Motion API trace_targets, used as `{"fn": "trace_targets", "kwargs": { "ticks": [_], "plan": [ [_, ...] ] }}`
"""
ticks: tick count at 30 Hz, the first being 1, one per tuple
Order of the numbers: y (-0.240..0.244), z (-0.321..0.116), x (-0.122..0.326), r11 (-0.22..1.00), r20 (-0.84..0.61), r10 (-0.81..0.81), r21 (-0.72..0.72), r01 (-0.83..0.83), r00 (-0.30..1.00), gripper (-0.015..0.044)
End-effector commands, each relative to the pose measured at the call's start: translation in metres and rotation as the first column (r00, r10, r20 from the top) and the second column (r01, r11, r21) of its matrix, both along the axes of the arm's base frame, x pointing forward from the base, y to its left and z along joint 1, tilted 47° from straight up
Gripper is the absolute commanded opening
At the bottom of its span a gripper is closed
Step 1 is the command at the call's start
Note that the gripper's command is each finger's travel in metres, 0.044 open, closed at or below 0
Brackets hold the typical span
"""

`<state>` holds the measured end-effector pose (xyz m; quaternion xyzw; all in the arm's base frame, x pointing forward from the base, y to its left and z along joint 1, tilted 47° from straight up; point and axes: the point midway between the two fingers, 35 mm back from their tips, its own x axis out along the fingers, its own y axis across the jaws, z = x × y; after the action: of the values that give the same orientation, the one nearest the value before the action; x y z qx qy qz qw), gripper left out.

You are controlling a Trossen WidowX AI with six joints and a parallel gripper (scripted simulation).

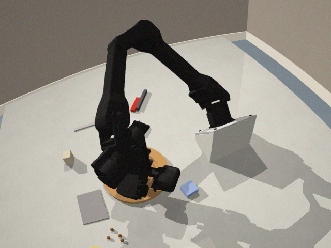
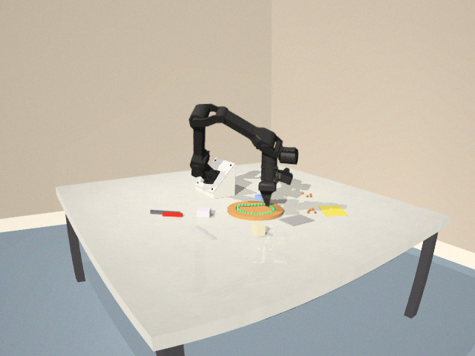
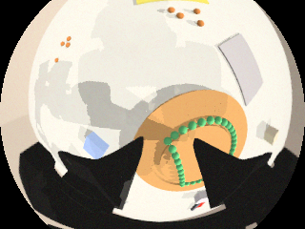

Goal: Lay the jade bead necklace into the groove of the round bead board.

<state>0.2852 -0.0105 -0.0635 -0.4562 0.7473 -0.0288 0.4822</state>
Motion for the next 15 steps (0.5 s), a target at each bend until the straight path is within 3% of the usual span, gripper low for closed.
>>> {"fn": "trace_targets", "kwargs": {
  "ticks": [1,3,15],
  "plan": [
    [0.0027,0.0023,-0.0002,1.000,-0.004,0.001,0.000,-0.001,1.000,0.0394],
    [0.0008,0.0012,-0.0004,1.000,-0.006,0.002,-0.002,-0.002,1.000,0.0440],
    [0.0034,0.0037,0.0000,1.000,-0.007,0.001,-0.001,-0.001,1.000,0.0440]
  ]
}}
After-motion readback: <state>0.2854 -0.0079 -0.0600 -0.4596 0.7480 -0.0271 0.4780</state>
